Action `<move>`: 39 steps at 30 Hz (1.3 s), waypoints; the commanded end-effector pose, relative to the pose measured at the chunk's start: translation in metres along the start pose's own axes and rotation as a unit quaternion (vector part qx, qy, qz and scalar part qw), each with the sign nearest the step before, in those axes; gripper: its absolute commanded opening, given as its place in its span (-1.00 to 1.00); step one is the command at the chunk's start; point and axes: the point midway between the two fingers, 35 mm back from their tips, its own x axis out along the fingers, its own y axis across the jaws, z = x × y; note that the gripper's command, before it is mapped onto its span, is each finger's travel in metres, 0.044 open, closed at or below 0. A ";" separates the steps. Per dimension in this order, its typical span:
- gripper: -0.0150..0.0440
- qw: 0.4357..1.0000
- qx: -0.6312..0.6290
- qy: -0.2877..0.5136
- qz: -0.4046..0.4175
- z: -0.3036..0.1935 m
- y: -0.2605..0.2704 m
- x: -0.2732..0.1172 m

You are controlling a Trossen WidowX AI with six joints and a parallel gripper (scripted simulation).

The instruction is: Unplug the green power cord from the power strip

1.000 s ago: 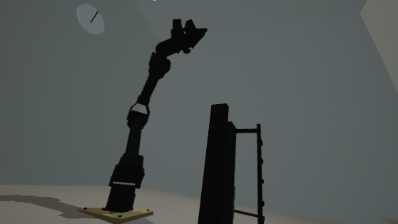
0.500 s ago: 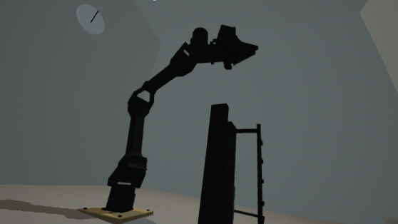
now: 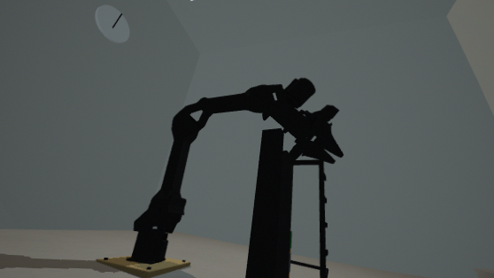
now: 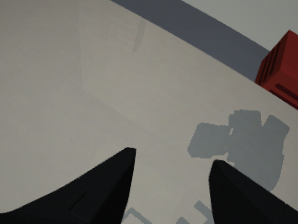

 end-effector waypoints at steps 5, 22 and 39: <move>0.05 0.925 -0.264 0.234 0.139 -0.095 0.071 0.049; 0.05 0.808 -0.406 0.338 0.260 -0.147 0.101 0.047; 0.05 0.808 -0.407 0.339 0.260 -0.156 0.083 0.041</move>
